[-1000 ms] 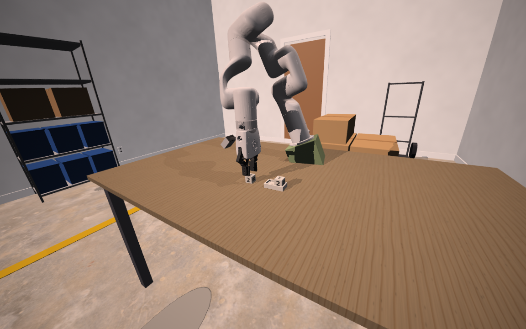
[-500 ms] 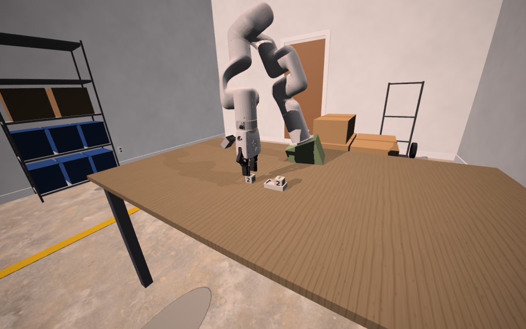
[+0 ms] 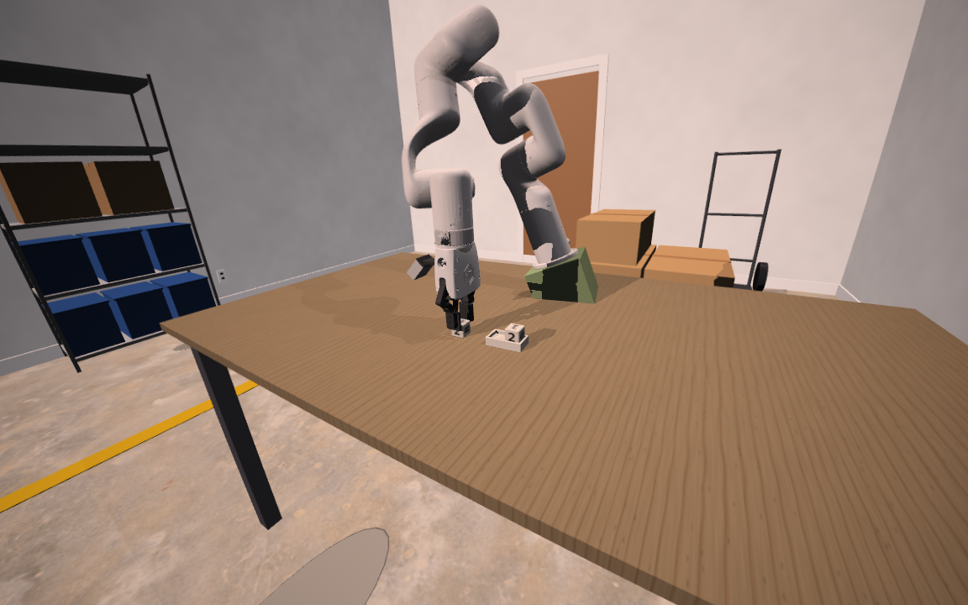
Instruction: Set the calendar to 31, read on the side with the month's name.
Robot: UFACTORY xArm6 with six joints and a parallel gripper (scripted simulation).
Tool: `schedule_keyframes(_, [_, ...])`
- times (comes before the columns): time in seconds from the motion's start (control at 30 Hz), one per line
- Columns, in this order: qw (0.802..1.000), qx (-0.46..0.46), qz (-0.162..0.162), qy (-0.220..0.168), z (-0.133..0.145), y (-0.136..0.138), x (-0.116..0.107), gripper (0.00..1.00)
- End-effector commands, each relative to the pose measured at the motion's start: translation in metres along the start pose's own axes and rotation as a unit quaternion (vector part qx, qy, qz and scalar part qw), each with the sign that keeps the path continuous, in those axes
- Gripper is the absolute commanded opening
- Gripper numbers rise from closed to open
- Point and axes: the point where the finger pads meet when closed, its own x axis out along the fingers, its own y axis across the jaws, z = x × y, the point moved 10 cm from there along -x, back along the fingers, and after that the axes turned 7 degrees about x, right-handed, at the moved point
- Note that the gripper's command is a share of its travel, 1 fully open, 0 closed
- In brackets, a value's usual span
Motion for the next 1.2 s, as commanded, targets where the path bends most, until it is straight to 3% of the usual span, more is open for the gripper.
schedule_keyframes(0.0, [1.0, 0.0, -0.002, 0.0, 0.0, -0.0012, 0.0046, 0.47])
schedule_keyframes(1.17, [1.0, 0.0, -0.002, 0.0, 0.0, -0.0012, 0.0113, 0.47])
